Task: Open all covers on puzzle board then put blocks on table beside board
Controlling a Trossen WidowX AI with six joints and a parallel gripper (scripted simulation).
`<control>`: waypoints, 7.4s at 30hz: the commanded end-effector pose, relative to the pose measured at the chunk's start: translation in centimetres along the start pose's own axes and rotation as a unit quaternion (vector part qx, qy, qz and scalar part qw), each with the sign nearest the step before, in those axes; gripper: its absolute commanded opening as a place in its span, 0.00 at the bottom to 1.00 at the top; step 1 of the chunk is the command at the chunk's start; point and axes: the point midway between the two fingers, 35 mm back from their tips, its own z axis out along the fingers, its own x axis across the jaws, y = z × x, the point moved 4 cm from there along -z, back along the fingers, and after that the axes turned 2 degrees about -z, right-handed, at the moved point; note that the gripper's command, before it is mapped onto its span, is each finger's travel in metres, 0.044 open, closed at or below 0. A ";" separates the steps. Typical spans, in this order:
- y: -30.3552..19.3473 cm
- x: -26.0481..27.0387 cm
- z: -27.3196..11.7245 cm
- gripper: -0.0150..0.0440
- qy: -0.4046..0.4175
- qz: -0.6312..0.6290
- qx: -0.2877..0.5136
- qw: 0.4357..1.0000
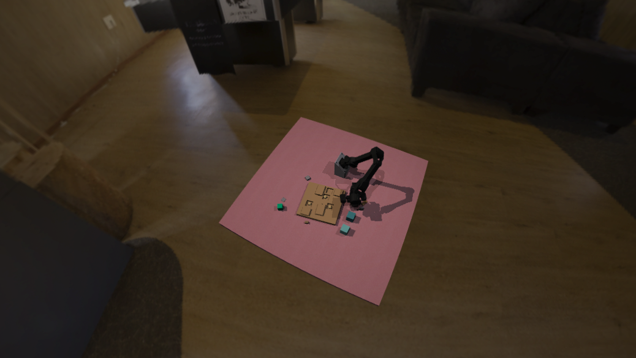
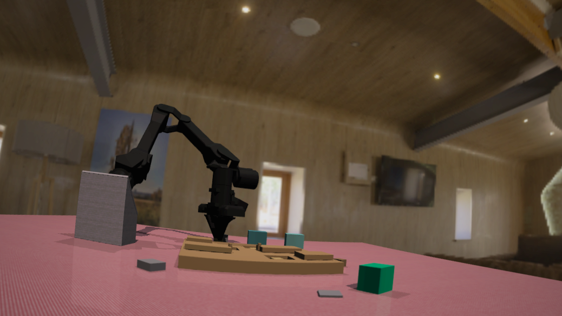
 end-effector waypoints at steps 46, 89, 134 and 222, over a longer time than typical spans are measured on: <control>-0.3 0.1 -6.1 1.00 0.000 0.004 0.004 1.000; -8.5 -19.5 -6.5 0.25 -0.003 -0.267 0.008 0.964; -8.3 -19.3 -0.1 0.25 -0.002 -0.272 0.006 0.962; -7.9 -19.0 -2.9 0.50 -0.002 -0.275 0.007 0.961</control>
